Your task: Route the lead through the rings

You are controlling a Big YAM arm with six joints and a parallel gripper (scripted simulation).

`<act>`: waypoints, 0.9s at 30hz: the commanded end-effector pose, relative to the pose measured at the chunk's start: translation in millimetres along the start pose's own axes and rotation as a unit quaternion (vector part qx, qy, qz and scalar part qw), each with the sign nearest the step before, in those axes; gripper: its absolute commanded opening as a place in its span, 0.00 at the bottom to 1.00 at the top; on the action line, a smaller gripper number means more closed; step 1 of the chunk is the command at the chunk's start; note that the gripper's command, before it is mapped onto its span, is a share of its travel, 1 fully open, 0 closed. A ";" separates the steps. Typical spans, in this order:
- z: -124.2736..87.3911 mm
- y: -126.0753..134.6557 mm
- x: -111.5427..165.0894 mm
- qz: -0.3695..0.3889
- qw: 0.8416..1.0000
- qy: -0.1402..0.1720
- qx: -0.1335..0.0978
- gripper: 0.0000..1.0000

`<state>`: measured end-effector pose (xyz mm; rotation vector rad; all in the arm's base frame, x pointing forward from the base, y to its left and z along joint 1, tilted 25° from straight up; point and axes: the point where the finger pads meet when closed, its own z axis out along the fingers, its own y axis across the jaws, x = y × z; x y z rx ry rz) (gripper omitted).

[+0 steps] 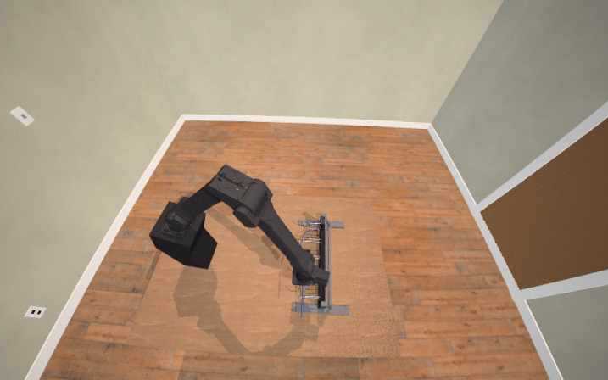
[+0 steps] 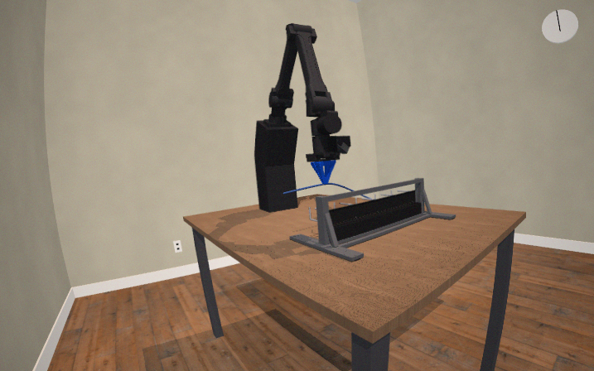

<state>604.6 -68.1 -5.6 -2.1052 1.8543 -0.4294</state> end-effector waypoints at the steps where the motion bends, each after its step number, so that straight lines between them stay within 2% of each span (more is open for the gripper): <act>1: -6.1 -20.5 19.4 0.006 1.000 0.013 0.022 0.00; 4: -9.0 -24.7 20.1 0.006 0.999 0.015 0.028 0.00; 7: 1.6 -18.9 19.3 0.007 1.000 0.013 0.020 0.00; 12: 5.0 -18.8 19.3 0.008 1.000 0.013 0.020 0.00; 13: -16.7 -35.1 21.4 0.006 0.999 0.018 0.042 0.00; 14: -15.3 -35.1 21.4 0.007 0.999 0.018 0.042 0.00; 16: 10.4 -18.7 19.2 0.009 1.000 0.012 0.020 0.00; 27: 24.7 -22.2 20.0 0.011 1.000 0.014 0.024 0.00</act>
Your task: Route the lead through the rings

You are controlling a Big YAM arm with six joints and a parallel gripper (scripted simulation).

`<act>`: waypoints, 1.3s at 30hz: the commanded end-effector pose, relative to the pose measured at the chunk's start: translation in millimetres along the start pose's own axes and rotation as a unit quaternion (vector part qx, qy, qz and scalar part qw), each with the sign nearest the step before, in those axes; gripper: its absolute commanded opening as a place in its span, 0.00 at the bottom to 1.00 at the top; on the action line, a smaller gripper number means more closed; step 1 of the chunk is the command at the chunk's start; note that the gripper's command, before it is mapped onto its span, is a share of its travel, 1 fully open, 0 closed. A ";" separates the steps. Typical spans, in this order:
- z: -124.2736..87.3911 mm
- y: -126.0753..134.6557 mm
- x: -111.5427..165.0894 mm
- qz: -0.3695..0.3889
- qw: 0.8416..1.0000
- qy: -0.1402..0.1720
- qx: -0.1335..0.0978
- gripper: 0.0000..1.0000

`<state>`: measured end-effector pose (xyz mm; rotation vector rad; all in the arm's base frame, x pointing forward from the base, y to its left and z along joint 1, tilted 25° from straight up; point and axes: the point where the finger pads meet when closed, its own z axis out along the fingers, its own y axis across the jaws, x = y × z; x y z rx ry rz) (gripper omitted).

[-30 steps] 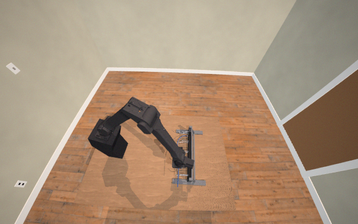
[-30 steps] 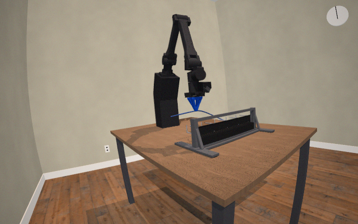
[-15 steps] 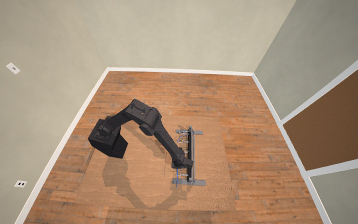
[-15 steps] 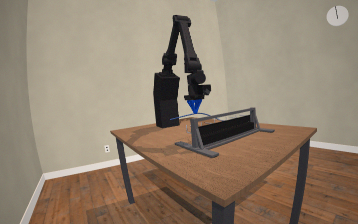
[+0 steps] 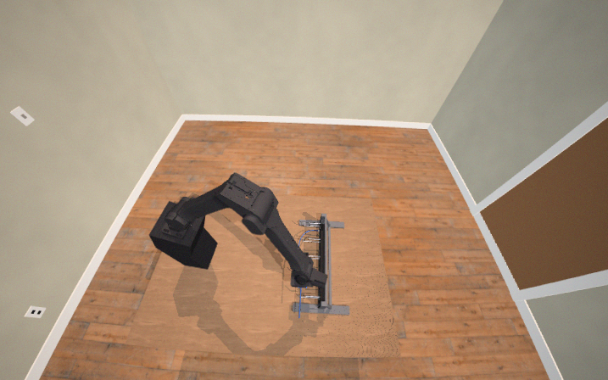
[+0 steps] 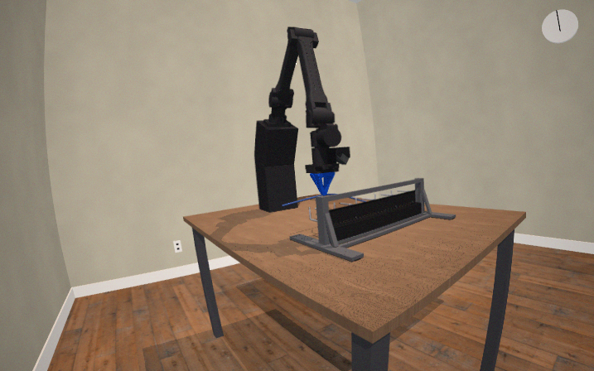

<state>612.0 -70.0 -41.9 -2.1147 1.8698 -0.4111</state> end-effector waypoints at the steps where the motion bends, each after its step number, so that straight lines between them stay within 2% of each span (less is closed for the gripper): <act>1: -12.0 -30.7 17.9 0.009 0.999 0.014 0.035 0.00; 2: -12.0 -30.7 17.9 0.009 0.999 0.014 0.035 0.00; 3: -27.7 -43.7 18.9 0.007 0.999 0.017 0.051 0.00; 5: 0.0 -26.8 15.2 0.008 0.999 0.011 0.029 0.00; 16: 21.6 -29.6 7.7 0.002 0.999 0.009 0.030 0.00; 19: 18.4 -33.9 7.7 0.001 0.999 0.010 0.035 0.00; 20: 3.6 -47.1 8.9 -0.002 0.999 0.014 0.051 0.00; 22: 31.1 -28.7 5.0 0.000 1.000 0.008 0.028 0.00; 29: 42.9 -29.2 1.8 -0.002 1.000 0.007 0.028 0.00; 32: 35.0 -39.2 3.2 -0.003 0.999 0.009 0.039 0.00; 39: 52.4 -29.1 1.7 -0.002 1.000 0.007 0.028 0.00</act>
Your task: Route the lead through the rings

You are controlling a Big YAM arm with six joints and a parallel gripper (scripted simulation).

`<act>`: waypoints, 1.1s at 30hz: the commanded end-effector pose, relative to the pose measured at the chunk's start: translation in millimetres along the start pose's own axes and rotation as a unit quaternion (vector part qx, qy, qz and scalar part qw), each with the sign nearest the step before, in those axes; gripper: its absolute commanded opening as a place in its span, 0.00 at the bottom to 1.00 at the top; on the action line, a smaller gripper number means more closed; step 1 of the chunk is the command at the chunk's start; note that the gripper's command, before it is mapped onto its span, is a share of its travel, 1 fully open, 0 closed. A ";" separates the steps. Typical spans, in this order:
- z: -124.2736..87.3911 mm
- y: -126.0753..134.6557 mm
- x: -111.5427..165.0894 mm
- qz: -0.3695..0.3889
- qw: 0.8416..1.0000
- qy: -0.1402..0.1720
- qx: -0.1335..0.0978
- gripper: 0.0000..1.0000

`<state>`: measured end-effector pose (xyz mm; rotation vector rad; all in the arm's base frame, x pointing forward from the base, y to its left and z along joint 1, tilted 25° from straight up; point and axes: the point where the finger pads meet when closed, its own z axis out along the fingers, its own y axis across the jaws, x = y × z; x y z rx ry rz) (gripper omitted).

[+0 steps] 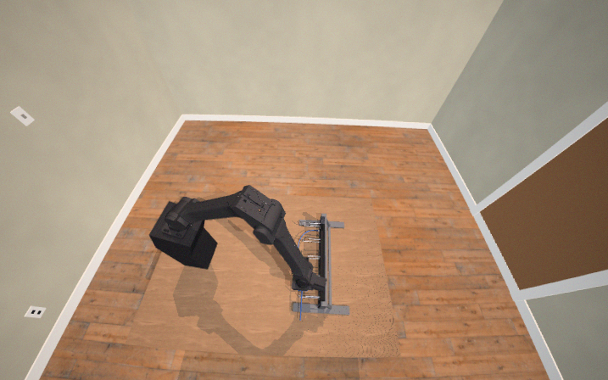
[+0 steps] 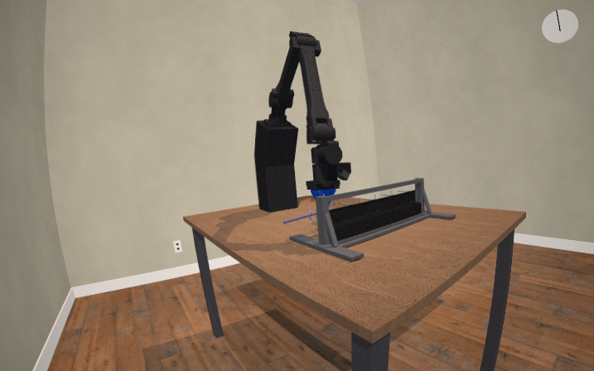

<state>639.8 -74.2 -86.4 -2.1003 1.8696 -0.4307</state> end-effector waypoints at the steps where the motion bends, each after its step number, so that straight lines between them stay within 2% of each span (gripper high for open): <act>1: 1.7 -21.8 -4.9 -0.004 1.000 0.003 0.020 0.00; 4: -7.9 -32.3 -3.4 -0.005 0.999 0.006 0.032 0.00; 8: 5.9 -21.7 -4.9 -0.005 1.000 0.003 0.020 0.00; 11: -4.4 -31.7 -3.5 -0.005 0.999 0.005 0.031 0.00; 14: -5.8 -33.1 -3.3 -0.006 0.999 0.006 0.032 0.00; 25: -1.1 -29.5 -3.8 -0.005 1.000 0.005 0.028 0.00; 29: 3.3 -24.1 -5.1 -0.004 1.000 0.002 0.018 0.00; 33: -4.1 -29.6 -4.7 -0.004 1.000 0.003 0.020 0.00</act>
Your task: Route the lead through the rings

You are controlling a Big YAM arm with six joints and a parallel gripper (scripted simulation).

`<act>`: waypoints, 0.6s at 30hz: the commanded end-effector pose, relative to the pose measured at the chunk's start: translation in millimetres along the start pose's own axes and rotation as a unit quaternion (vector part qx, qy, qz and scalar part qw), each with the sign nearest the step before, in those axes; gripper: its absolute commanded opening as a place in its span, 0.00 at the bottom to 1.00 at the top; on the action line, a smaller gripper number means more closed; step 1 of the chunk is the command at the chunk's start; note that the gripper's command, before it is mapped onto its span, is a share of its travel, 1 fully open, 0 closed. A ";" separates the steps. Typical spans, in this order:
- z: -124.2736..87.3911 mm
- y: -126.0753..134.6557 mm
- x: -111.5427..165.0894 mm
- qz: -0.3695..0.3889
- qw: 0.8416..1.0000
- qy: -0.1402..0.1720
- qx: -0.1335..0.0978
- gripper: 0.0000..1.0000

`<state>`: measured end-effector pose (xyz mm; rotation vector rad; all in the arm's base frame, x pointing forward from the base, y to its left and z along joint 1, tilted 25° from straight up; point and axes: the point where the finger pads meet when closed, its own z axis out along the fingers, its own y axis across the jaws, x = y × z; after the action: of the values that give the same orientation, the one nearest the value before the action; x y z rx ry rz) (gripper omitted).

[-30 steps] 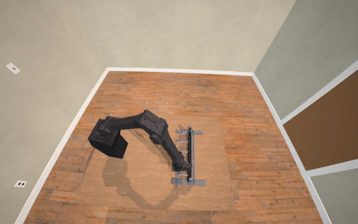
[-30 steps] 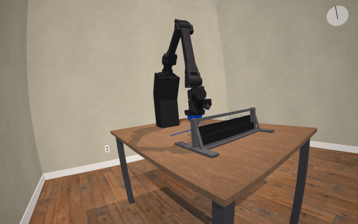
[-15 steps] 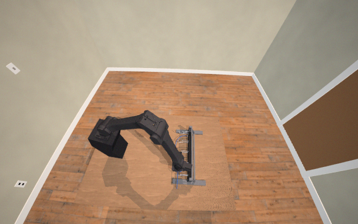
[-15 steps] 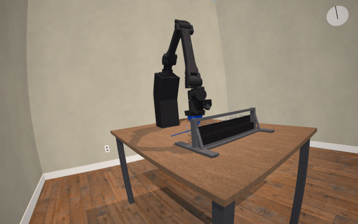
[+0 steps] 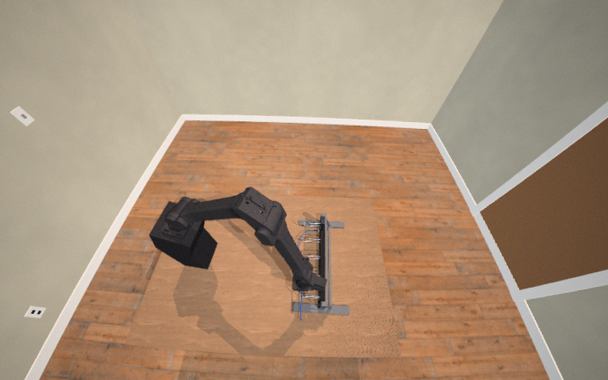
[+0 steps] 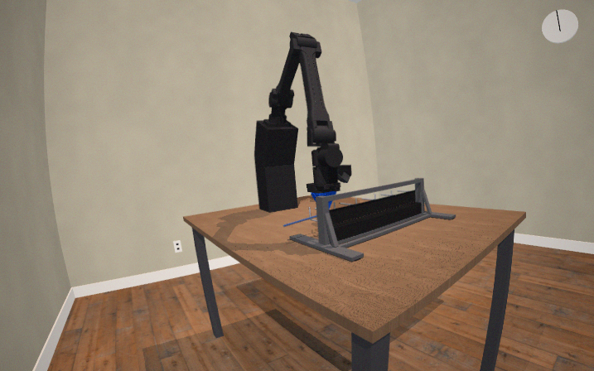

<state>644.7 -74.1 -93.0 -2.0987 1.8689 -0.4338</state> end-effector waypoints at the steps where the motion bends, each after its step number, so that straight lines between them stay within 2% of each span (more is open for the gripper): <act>1: -9.3 -26.5 -5.3 -0.004 1.000 0.002 0.016 0.00; 10: -3.8 -34.0 -6.1 -0.003 1.000 0.001 0.011 0.00; 16: -12.7 -48.5 -5.2 -0.005 1.000 0.002 0.019 0.00; 18: -2.3 -42.8 -6.4 -0.003 1.000 0.000 0.010 0.00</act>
<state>665.7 -71.4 -83.2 -2.0964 1.8656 -0.4398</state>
